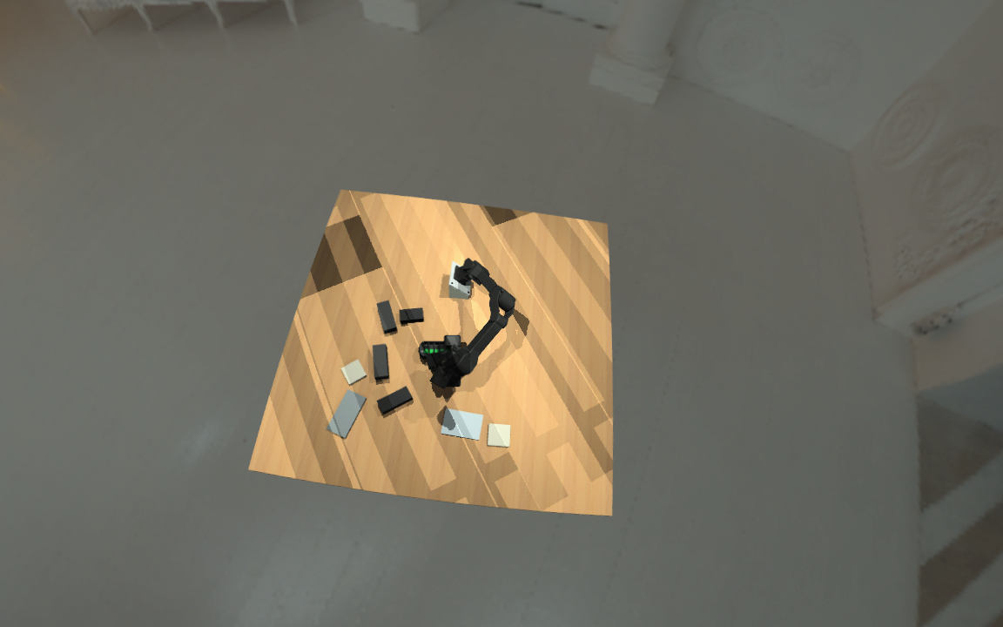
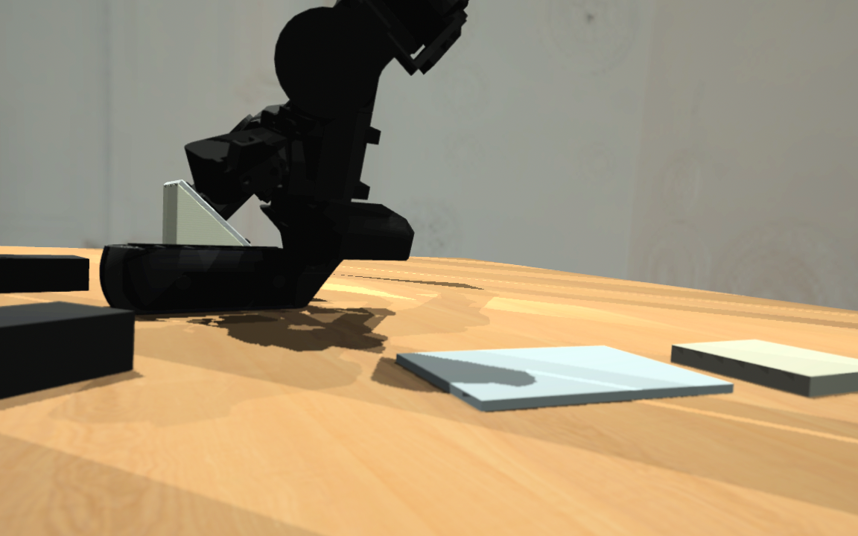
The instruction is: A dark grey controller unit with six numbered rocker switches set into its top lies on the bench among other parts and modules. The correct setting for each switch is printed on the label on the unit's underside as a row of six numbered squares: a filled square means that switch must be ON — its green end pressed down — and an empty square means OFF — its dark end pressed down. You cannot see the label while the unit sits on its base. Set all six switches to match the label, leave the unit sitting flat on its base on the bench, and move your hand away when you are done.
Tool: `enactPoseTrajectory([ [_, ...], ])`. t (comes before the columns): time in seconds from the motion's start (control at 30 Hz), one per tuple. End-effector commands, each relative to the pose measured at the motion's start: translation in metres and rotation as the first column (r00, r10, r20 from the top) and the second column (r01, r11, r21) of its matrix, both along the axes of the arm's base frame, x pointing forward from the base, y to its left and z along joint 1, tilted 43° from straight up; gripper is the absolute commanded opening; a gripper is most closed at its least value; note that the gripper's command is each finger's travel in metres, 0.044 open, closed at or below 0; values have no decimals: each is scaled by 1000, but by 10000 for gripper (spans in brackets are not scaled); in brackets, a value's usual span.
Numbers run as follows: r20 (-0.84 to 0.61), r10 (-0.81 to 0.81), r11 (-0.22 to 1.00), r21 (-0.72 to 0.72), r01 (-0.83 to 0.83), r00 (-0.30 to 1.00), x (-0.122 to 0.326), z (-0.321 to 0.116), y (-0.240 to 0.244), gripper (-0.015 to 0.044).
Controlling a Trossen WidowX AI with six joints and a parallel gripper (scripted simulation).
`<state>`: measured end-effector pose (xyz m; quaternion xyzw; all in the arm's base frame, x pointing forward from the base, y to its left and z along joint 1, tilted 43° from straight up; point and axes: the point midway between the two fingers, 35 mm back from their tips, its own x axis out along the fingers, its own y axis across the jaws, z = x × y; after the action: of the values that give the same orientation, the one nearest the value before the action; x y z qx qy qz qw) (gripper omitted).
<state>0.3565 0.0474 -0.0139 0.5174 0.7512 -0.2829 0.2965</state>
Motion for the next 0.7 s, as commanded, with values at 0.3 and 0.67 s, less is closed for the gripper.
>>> enactPoseTrajectory([
  [0.3,-7,2,1000,2,-2,1000,-16,-2,-2,0],
  [0.67,-8,2,1000,2,-2,1000,-29,-4,-4,0],
])
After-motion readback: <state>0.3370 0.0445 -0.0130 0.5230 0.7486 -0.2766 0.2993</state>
